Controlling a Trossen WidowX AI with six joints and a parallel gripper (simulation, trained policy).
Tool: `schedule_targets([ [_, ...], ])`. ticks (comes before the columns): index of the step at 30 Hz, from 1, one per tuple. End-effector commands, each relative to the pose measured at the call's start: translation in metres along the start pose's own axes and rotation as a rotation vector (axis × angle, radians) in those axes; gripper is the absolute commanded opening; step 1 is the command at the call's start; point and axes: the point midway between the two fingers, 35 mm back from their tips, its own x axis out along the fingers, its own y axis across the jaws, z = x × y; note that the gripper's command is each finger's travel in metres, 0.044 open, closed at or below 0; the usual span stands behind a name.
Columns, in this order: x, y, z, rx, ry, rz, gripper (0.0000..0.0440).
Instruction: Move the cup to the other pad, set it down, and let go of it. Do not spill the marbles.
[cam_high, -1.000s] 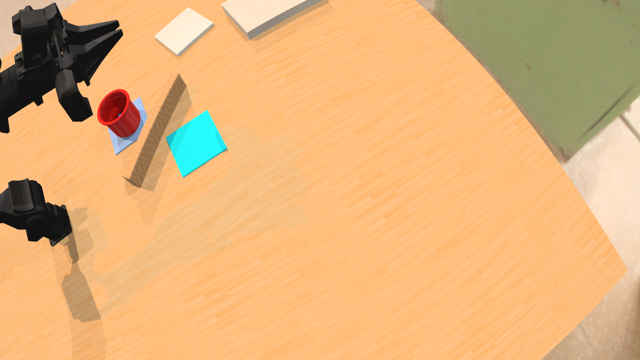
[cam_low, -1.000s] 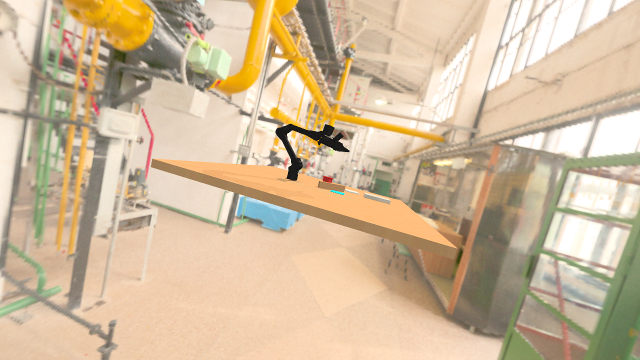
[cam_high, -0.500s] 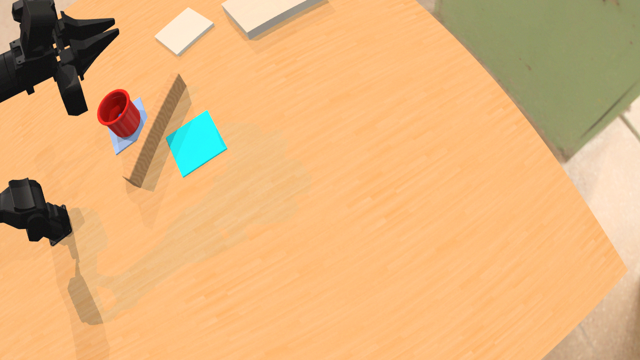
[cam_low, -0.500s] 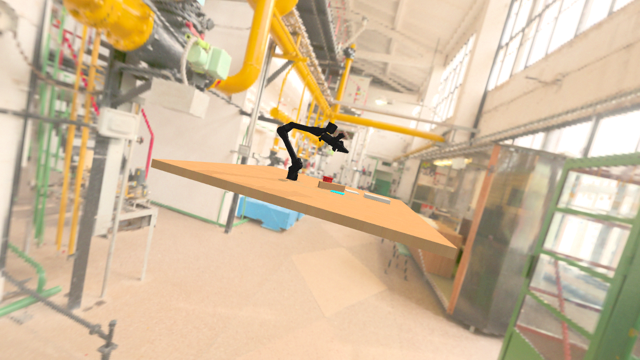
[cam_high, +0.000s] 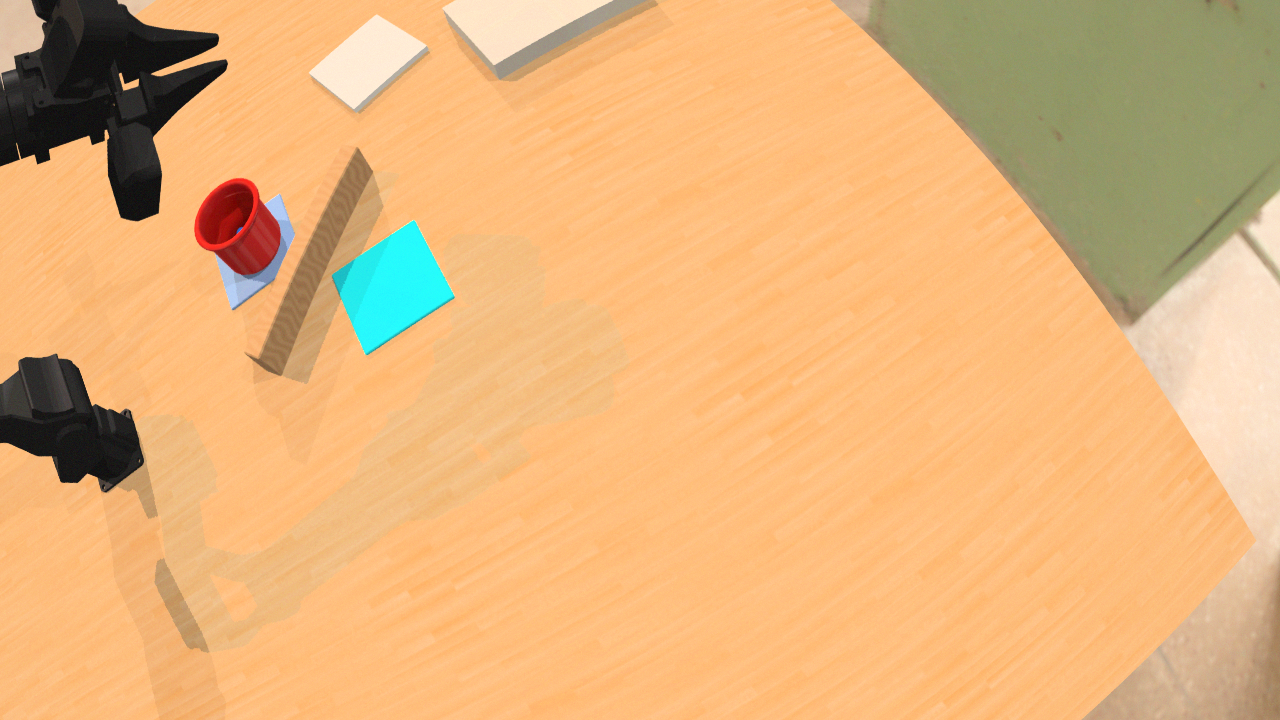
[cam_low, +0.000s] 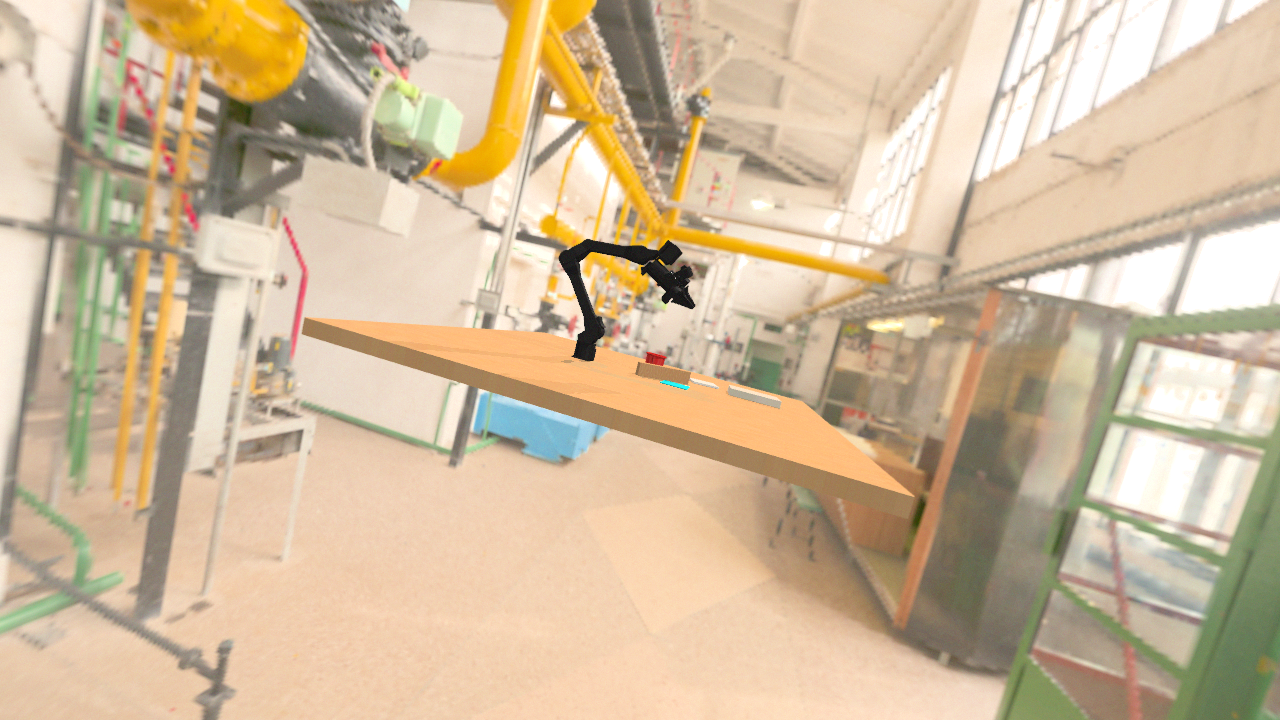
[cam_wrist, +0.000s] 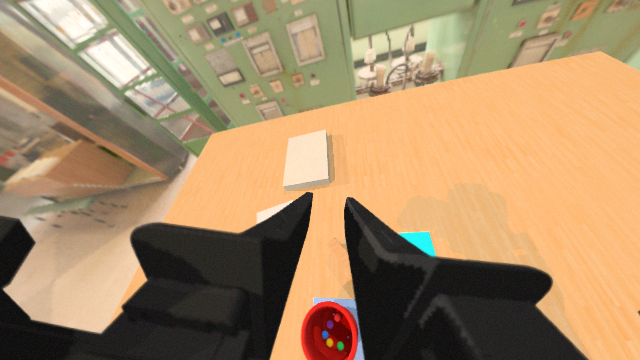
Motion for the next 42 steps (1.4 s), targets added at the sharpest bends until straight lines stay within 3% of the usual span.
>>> schedule_targets([
  [1, -0.001, 0.005, -0.003, 0.048, 0.051, -0.009, 0.0105],
  [21, -0.005, 0.022, -0.025, 0.277, 0.318, -0.102, 0.0121],
  [42, -0.006, 0.029, -0.051, 0.433, 0.553, -0.297, 0.0124],
])
